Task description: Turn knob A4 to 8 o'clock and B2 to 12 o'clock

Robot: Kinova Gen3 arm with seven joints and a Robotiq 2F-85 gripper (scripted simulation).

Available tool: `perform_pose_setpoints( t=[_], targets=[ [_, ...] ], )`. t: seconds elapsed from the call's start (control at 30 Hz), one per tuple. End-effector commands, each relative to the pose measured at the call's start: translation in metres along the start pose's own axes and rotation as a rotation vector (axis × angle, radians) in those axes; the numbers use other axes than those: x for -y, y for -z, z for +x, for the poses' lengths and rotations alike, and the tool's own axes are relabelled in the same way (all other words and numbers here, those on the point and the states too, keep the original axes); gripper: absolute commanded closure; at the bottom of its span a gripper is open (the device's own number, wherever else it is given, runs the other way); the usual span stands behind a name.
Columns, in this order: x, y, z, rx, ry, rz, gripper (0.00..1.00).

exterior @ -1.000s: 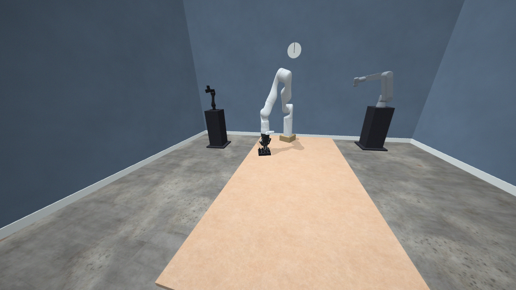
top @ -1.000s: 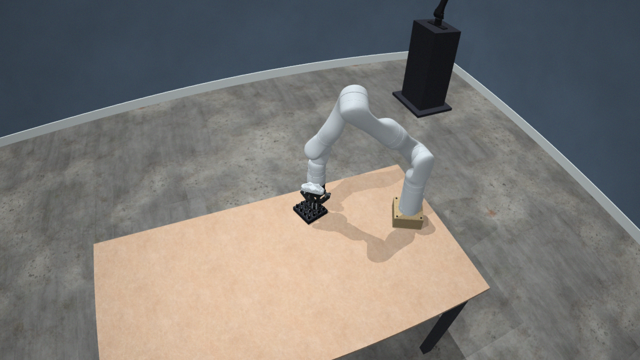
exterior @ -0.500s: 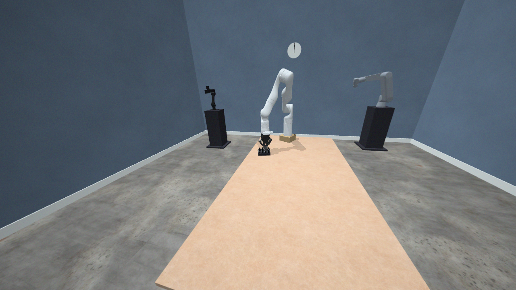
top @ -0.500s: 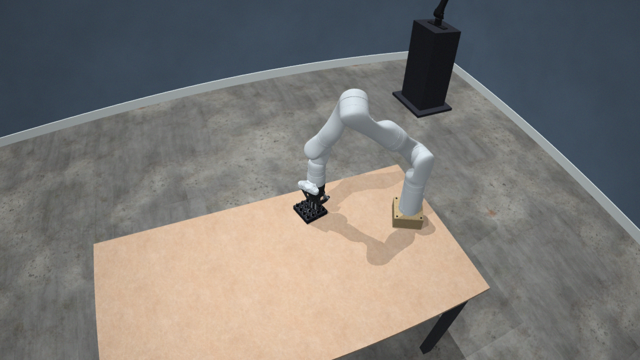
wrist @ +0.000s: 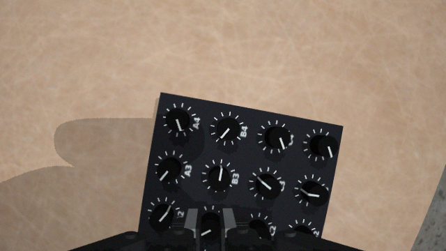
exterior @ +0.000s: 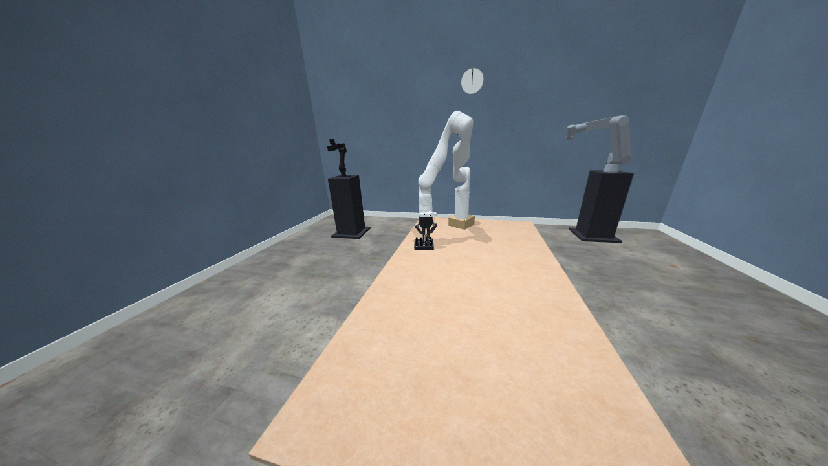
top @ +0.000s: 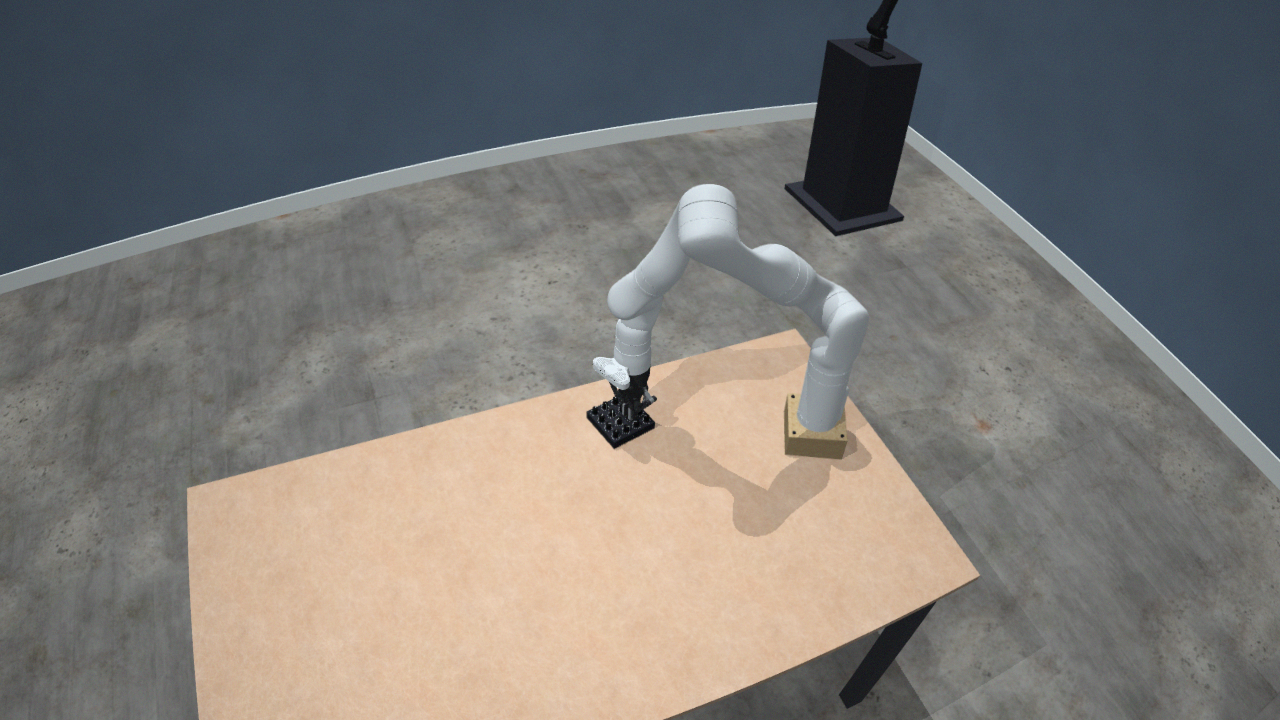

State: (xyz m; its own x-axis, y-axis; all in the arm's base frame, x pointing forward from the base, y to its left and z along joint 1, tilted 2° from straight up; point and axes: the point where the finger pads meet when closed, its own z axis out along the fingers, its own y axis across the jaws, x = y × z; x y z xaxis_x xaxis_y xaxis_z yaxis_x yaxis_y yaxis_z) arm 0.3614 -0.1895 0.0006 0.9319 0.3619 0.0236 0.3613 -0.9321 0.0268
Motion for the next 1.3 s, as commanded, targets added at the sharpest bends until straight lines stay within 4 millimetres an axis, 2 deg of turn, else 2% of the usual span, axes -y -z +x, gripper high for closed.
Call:
perform_pose_setpoints(
  t=[0.0,0.57,1.27],
  targets=[
    [0.0009,-0.0003,0.0006,0.002,-0.023,0.000,0.92],
    [0.0009,-0.0003,0.0005,0.002,-0.137,0.000,0.92],
    [0.0009,-0.0003,0.0006,0.002,-0.151,0.000,0.92]
  ],
)
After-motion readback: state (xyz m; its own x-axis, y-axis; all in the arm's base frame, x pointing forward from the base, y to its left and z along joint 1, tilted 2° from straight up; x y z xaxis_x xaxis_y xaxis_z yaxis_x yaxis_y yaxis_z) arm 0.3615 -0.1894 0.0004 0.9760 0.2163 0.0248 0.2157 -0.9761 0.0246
